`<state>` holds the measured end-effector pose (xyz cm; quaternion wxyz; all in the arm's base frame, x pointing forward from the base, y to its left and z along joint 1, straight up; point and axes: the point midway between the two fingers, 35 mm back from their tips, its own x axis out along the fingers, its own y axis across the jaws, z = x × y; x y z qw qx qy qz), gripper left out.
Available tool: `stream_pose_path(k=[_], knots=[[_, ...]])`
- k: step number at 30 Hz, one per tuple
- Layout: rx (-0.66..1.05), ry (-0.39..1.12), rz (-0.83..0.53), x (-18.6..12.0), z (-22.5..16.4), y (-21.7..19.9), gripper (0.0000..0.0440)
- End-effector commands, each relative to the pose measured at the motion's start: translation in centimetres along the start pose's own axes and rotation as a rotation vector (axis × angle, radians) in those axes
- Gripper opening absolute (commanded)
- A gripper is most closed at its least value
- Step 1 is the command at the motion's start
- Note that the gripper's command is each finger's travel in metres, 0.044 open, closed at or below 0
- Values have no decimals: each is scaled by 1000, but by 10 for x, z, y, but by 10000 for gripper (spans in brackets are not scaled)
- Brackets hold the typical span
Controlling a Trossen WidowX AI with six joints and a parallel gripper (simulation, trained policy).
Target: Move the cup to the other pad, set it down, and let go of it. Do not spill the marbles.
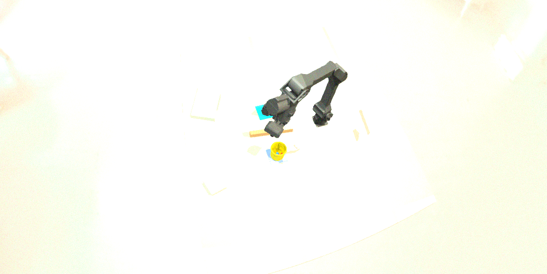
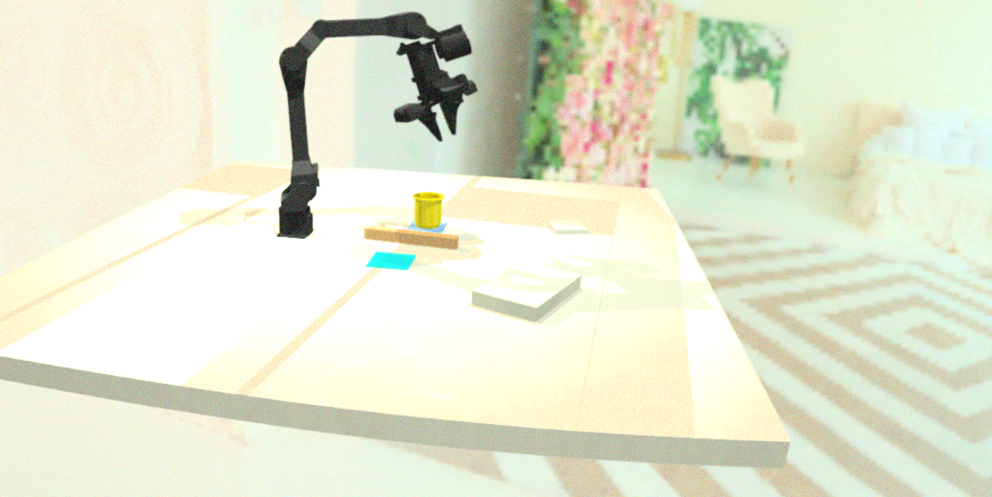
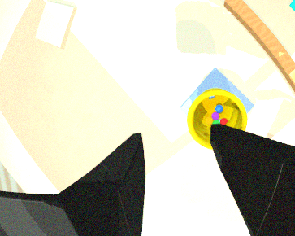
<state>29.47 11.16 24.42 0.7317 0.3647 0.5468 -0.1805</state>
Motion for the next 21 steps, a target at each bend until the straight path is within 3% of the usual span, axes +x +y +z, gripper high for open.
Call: stream_pose_path(k=[1,21], knots=[[10,14,-51,6,-3,-6,166],[41,99,-374,47,-23,-47,182]])
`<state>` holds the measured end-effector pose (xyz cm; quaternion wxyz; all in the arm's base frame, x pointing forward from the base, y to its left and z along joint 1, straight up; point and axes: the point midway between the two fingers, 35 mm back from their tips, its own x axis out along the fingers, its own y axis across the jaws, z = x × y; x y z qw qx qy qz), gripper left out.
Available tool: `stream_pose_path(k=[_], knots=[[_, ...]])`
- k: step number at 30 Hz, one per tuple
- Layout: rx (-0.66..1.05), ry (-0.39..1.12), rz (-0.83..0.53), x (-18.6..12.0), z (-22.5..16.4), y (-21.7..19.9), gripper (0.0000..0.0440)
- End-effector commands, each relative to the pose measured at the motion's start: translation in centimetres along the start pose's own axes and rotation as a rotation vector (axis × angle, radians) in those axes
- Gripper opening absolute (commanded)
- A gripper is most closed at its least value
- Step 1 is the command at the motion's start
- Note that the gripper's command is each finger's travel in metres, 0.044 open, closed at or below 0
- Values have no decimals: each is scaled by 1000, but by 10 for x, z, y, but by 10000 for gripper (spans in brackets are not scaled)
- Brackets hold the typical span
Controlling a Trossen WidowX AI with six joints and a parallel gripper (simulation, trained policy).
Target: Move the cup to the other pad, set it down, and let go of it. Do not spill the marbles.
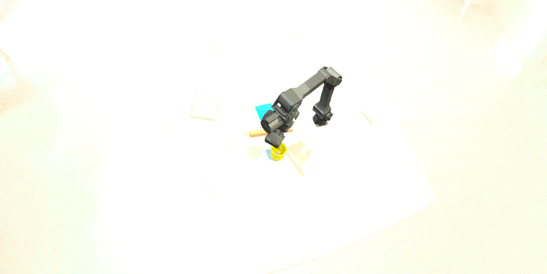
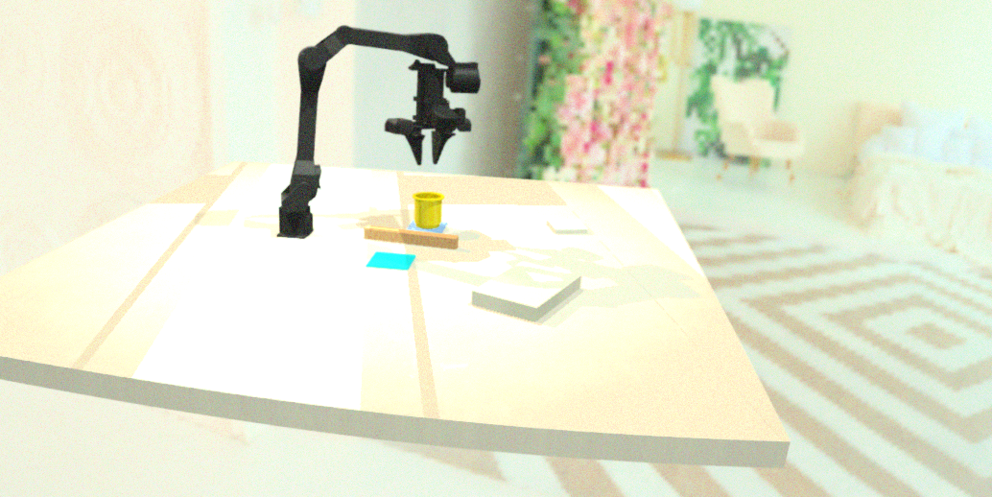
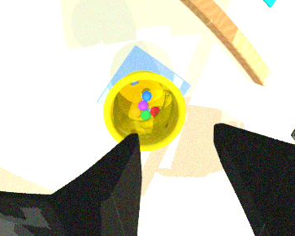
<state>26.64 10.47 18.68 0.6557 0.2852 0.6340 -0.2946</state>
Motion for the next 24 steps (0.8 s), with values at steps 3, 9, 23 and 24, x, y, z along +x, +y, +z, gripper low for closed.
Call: stream_pose_path(k=[3,9,23,24], knots=[[19,4,-58,13,-2,-5,185],[35,7,-110,29,-5,-8,193],[41,9,-190,65,-10,-13,210],[39,9,-194,67,-10,-13,210]])
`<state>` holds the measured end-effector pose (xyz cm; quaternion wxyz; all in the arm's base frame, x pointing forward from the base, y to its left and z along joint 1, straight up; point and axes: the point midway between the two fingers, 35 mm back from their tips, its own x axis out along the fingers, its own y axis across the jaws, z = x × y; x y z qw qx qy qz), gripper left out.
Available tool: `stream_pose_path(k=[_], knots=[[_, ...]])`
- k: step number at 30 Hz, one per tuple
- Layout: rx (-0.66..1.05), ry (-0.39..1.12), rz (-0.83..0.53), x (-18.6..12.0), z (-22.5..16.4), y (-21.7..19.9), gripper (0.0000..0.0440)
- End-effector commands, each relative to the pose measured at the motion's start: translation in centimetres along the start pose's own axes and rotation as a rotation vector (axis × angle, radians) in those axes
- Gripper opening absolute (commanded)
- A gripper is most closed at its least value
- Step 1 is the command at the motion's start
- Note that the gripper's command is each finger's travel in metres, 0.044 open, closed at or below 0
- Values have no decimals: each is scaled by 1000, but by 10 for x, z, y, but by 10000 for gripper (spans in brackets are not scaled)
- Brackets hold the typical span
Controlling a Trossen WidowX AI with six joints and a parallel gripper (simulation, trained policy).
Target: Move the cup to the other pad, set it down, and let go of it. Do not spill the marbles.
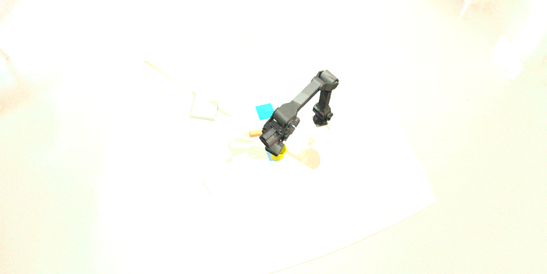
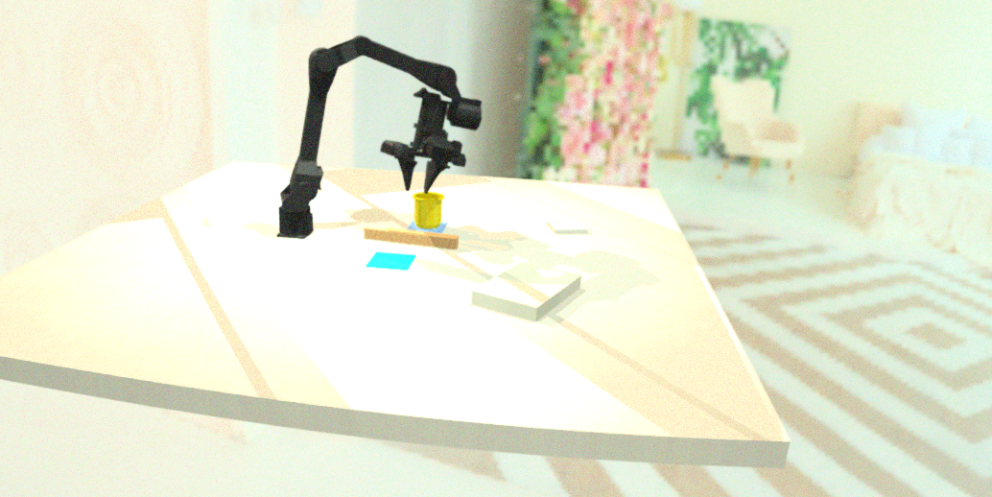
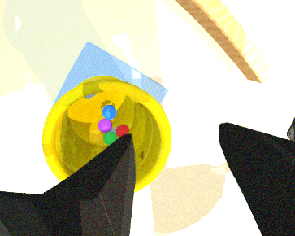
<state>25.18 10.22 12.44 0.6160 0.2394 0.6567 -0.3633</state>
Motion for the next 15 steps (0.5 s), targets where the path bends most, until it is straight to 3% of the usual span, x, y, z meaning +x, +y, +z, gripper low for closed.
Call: stream_pose_path(k=[1,15], knots=[[1,-5,-12,8,0,0,210],[-67,-2,-50,46,-2,2,208]])
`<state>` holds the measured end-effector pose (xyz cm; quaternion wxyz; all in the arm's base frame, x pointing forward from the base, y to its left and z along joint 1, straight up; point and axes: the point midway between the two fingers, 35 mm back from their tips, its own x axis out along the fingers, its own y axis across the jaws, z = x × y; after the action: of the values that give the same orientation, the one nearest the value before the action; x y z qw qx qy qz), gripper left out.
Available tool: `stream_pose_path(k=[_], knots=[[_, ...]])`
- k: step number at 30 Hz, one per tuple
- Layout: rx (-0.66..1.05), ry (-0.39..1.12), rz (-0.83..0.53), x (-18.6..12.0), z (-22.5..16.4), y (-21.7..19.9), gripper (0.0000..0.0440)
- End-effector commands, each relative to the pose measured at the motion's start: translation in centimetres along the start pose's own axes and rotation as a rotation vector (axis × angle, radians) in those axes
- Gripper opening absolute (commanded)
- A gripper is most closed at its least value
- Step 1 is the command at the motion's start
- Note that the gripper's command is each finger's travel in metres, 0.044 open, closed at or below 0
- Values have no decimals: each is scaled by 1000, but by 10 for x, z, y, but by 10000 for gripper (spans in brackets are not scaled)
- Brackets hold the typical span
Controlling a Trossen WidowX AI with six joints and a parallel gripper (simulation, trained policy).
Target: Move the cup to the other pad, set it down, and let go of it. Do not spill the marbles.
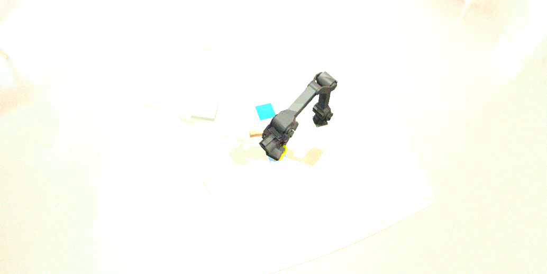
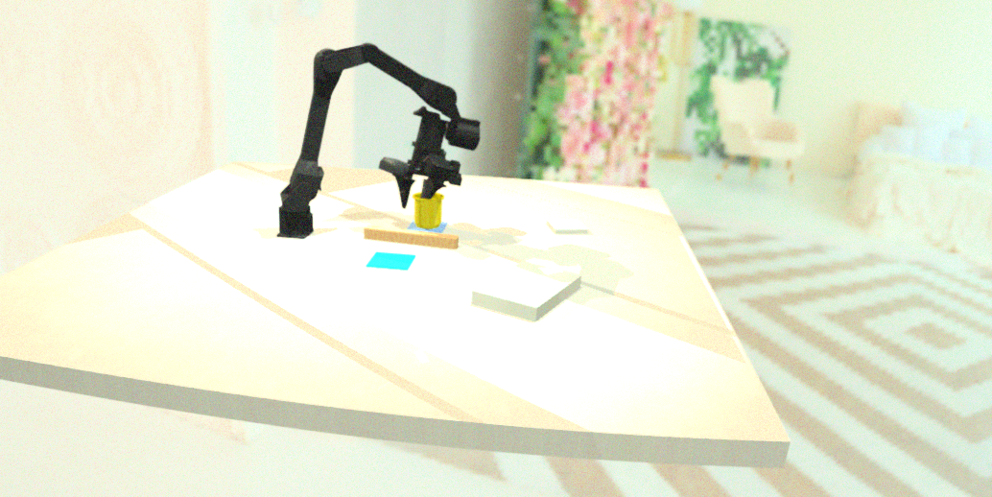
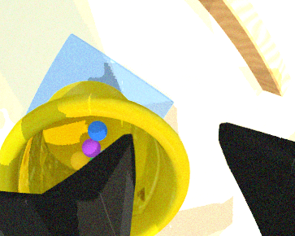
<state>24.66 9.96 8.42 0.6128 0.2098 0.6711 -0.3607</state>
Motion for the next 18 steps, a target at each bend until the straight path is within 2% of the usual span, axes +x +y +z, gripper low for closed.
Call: stream_pose_path(k=[1,3,11,18], knots=[[-27,-3,-7,9,0,0,209],[-44,-1,-8,14,-1,1,204],[-97,-18,-3,20,2,-3,24],[-82,-16,18,7,3,-11,7]])
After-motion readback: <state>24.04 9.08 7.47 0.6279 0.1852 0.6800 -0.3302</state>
